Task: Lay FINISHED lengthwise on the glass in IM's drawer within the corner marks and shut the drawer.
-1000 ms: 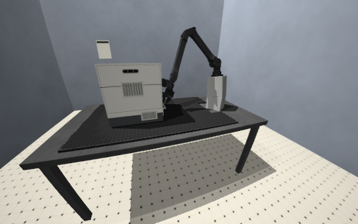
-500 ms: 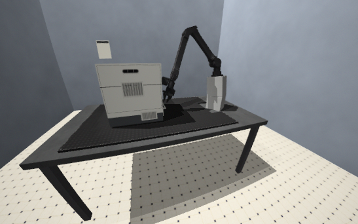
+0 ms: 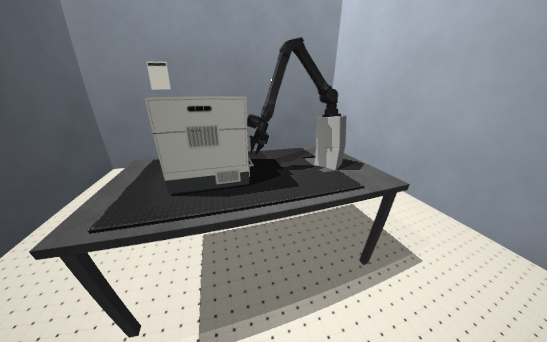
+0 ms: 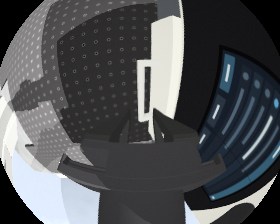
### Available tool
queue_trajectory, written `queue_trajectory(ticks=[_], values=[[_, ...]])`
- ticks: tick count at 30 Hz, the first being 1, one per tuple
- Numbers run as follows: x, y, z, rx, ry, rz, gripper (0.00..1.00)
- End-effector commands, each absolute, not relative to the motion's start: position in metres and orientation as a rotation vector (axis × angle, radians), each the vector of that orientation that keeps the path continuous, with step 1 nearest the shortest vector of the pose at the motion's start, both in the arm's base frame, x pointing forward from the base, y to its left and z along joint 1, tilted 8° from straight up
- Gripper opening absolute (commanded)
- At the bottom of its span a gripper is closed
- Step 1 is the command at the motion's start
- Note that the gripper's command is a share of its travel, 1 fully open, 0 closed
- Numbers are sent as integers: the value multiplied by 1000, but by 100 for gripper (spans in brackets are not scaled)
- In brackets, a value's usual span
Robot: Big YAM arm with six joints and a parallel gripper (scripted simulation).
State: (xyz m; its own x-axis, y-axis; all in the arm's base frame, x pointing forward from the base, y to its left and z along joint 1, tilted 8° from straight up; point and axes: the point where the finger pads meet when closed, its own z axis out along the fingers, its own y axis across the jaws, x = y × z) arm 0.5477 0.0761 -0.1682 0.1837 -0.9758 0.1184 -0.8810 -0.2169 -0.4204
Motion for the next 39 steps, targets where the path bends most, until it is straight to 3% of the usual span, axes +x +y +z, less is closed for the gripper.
queue_trajectory(ticks=[1,16,17,39], values=[[549,82,-154,-2192,1771,-541,31],[553,79,-155,-2188,1769,-548,31],[542,84,-147,-2164,1807,-528,100],[470,76,-121,-1540,2427,-316,100]])
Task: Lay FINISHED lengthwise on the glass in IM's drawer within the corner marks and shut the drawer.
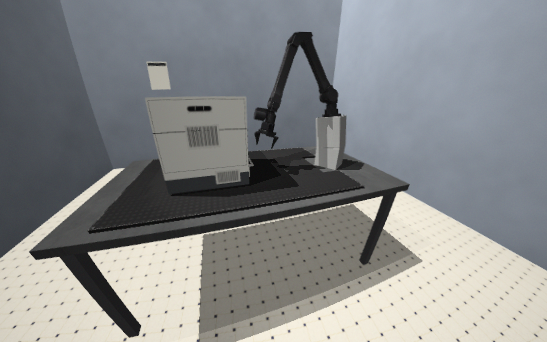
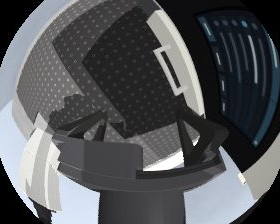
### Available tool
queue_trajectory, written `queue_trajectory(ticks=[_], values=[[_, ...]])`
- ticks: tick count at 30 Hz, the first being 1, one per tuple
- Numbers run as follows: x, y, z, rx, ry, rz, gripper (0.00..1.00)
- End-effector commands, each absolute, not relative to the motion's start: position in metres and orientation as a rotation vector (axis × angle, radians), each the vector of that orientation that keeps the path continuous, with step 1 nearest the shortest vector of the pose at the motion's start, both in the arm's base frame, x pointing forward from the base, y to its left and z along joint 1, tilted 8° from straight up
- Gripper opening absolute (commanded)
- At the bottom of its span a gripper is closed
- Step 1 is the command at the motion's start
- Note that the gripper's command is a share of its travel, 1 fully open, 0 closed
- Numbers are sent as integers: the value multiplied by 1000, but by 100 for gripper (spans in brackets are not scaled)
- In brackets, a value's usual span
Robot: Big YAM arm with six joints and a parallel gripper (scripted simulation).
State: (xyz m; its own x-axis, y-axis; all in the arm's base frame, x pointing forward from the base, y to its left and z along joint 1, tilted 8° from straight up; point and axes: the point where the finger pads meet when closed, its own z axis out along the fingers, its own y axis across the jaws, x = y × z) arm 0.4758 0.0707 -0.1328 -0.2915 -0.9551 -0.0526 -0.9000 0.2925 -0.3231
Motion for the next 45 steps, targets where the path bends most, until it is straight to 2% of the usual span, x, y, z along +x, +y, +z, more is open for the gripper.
queue_trajectory(ticks=[1,19,34,40,45], values=[[470,76,-121,-1540,2427,-316,100],[414,68,-107,-1001,2768,-216,100],[352,58,-94,-365,3000,-171,100],[341,55,-101,-291,3043,-175,100],[354,55,-95,-287,3009,-165,100]])
